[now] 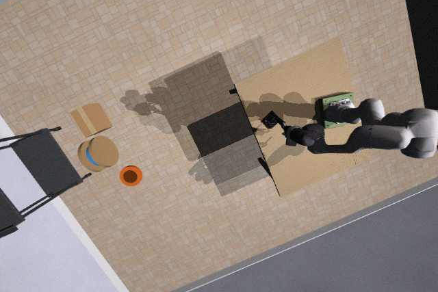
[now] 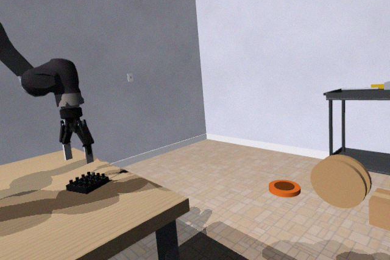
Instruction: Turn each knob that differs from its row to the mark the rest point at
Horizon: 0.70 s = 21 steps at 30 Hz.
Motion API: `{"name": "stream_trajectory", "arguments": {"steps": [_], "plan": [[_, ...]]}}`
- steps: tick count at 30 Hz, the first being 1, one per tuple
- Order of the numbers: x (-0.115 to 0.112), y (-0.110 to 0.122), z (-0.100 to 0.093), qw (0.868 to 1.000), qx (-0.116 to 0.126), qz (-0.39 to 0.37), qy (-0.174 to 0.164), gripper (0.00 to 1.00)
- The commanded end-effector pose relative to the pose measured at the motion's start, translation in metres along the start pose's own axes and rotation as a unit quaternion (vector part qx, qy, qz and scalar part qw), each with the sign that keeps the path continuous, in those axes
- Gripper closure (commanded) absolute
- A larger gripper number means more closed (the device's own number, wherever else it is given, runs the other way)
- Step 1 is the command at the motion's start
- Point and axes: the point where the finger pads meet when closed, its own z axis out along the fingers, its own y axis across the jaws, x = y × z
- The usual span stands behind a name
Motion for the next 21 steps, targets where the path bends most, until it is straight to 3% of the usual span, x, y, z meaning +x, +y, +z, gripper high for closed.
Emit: {"name": "stream_trajectory", "arguments": {"steps": [1, 15, 21], "plan": [[-0.006, 0.010, 0.001, 0.997, 0.012, -0.077, 0.008, 0.00], [-0.033, 0.041, 0.006, 0.989, 0.013, -0.144, 0.010, 0.00], [-0.035, 0.043, 0.007, 0.989, 0.013, -0.148, 0.010, 0.00]]}}
